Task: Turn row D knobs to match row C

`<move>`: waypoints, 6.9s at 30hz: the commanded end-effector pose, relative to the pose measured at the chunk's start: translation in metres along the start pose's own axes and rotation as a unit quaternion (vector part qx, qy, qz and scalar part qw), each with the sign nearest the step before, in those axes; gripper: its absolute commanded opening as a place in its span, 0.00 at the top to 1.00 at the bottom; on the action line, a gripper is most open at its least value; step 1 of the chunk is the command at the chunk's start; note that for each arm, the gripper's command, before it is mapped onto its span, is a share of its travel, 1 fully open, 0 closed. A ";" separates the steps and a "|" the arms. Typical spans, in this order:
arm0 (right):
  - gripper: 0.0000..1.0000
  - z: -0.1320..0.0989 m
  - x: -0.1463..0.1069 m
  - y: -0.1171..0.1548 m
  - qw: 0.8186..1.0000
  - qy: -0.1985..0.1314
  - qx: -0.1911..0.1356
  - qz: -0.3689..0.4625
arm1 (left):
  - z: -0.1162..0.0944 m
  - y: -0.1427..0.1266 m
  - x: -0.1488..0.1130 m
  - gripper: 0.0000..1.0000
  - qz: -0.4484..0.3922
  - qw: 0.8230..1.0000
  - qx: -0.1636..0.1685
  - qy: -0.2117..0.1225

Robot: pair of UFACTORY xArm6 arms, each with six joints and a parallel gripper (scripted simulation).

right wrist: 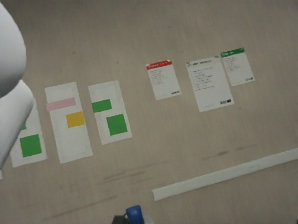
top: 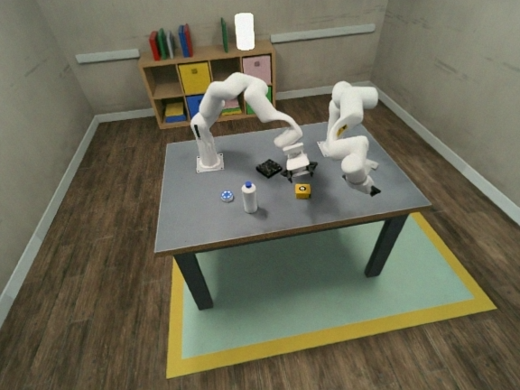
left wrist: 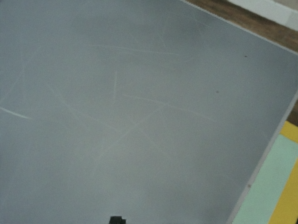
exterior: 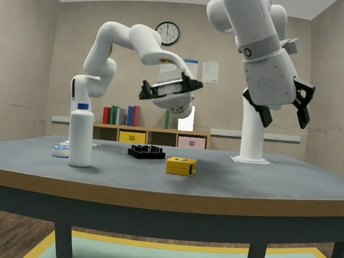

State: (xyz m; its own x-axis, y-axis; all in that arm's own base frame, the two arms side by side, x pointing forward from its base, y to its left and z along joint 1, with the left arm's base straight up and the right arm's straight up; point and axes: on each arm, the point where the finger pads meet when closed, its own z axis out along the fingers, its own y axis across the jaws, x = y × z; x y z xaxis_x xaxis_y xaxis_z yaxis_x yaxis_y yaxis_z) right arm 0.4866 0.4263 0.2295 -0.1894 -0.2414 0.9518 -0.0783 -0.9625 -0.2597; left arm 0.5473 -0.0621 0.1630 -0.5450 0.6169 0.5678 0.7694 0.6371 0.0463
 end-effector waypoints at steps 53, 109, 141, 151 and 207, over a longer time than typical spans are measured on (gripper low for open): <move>0.00 0.001 0.002 -0.001 1.000 0.001 0.000 0.002 | 0.018 0.039 0.045 0.00 0.033 0.999 0.032 -0.021; 0.00 0.001 0.002 -0.001 1.000 0.001 0.000 0.002 | 0.209 0.099 0.420 0.00 0.219 0.942 0.086 -0.241; 0.00 0.001 0.002 -0.001 1.000 0.001 0.000 0.002 | 0.300 -0.033 0.589 0.00 0.278 0.911 -0.013 -0.304; 0.00 0.001 0.002 -0.001 1.000 0.001 0.000 0.002 | 0.316 -0.079 0.618 0.00 0.291 0.907 -0.042 -0.302; 0.00 -0.024 0.001 0.011 0.998 -0.059 0.013 -0.021 | 0.331 -0.139 0.643 0.00 0.307 0.904 -0.073 -0.289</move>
State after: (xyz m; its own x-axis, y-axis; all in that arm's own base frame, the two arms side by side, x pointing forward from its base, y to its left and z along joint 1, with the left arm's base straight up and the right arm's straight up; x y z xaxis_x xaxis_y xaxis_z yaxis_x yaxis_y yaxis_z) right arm 0.4765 0.4231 0.2275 -0.1392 -0.2302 0.9631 -0.0715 -0.9677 -0.2416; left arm -0.0202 0.3985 0.2484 -0.0505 0.9987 -0.0044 0.9987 0.0505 0.0000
